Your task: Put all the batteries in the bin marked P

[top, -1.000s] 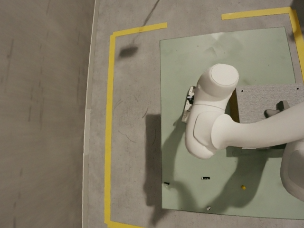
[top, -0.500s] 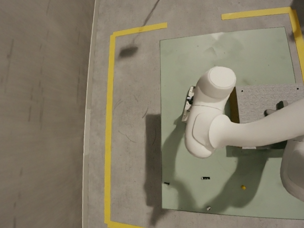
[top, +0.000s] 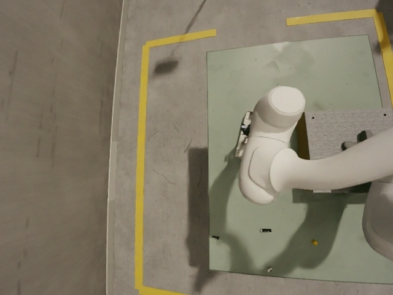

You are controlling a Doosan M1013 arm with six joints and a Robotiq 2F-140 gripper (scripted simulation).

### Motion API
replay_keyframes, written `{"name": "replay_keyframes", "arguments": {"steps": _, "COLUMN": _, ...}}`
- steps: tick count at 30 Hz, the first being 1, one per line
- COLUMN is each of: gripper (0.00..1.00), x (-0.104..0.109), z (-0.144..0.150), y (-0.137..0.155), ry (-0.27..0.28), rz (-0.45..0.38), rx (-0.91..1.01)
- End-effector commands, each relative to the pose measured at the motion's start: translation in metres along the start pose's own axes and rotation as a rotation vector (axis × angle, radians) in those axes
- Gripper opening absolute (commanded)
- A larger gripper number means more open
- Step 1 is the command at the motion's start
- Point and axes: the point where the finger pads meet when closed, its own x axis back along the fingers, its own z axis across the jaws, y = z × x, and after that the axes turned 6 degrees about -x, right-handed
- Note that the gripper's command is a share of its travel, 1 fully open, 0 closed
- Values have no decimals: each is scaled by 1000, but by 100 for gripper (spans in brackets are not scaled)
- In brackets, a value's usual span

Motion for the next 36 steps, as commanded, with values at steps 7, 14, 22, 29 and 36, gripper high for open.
{"name": "replay_keyframes", "arguments": {"steps": 7, "gripper": 23, "x": 0, "z": 0, "y": 0, "ry": 1, "rz": 0, "rx": 0}}
{"name": "replay_keyframes", "arguments": {"steps": 14, "gripper": 23, "x": 8, "z": 0, "y": 0, "ry": 1, "rz": 0, "rx": 0}}
{"name": "replay_keyframes", "arguments": {"steps": 22, "gripper": 23, "x": 18, "z": 0, "y": 0, "ry": 1, "rz": 0, "rx": 0}}
{"name": "replay_keyframes", "arguments": {"steps": 29, "gripper": 23, "x": 26, "z": 0, "y": 0, "ry": 1, "rz": 0, "rx": 0}}
{"name": "replay_keyframes", "arguments": {"steps": 36, "gripper": 23, "x": 52, "z": 0, "y": 0, "ry": 1, "rz": 0, "rx": 0}}
